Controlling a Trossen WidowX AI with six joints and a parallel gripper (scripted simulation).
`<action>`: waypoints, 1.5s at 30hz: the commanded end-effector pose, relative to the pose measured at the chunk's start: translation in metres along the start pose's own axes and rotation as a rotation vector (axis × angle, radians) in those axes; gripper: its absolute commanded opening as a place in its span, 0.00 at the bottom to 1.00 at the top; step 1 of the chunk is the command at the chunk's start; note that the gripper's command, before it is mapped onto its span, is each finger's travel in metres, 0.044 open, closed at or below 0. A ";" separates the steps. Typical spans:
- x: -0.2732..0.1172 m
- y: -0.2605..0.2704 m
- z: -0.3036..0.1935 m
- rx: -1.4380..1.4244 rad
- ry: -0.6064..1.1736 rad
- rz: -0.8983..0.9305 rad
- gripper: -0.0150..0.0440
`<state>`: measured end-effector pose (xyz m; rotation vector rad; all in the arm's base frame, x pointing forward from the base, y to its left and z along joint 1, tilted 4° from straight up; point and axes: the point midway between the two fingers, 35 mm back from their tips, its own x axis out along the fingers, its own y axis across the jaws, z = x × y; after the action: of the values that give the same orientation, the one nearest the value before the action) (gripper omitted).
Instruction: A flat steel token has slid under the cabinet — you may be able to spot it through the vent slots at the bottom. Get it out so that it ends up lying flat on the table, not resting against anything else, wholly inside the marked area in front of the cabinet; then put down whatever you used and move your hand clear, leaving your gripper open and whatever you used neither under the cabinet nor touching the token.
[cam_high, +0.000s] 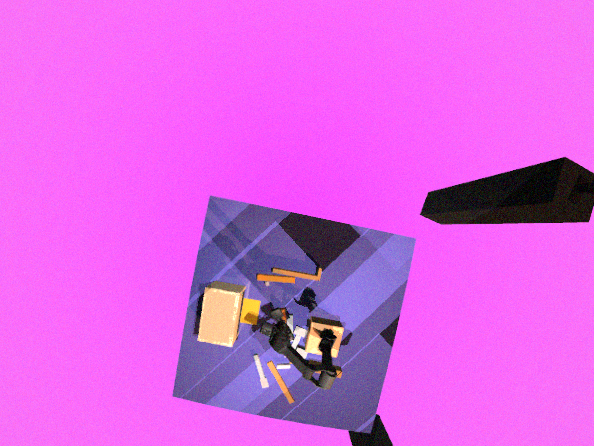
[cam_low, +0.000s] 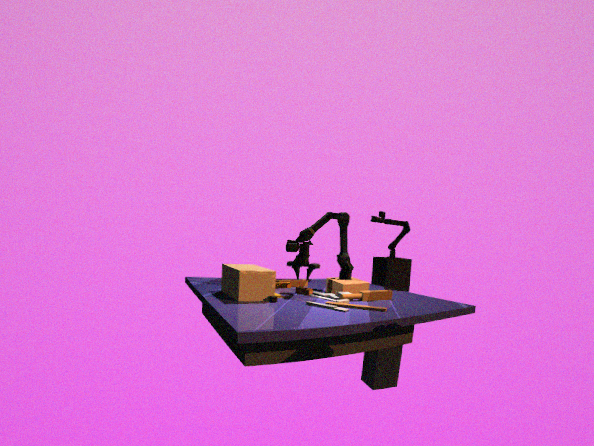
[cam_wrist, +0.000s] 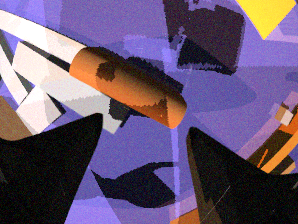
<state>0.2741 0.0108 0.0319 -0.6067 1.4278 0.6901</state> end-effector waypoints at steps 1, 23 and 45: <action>-0.001 0.000 0.000 -0.032 0.001 -0.002 0.71; -0.001 0.000 0.000 -0.209 0.002 -0.002 0.71; -0.001 0.000 0.000 -0.385 0.002 -0.002 0.71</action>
<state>0.2741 0.0112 0.0320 -0.8861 1.3115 0.9577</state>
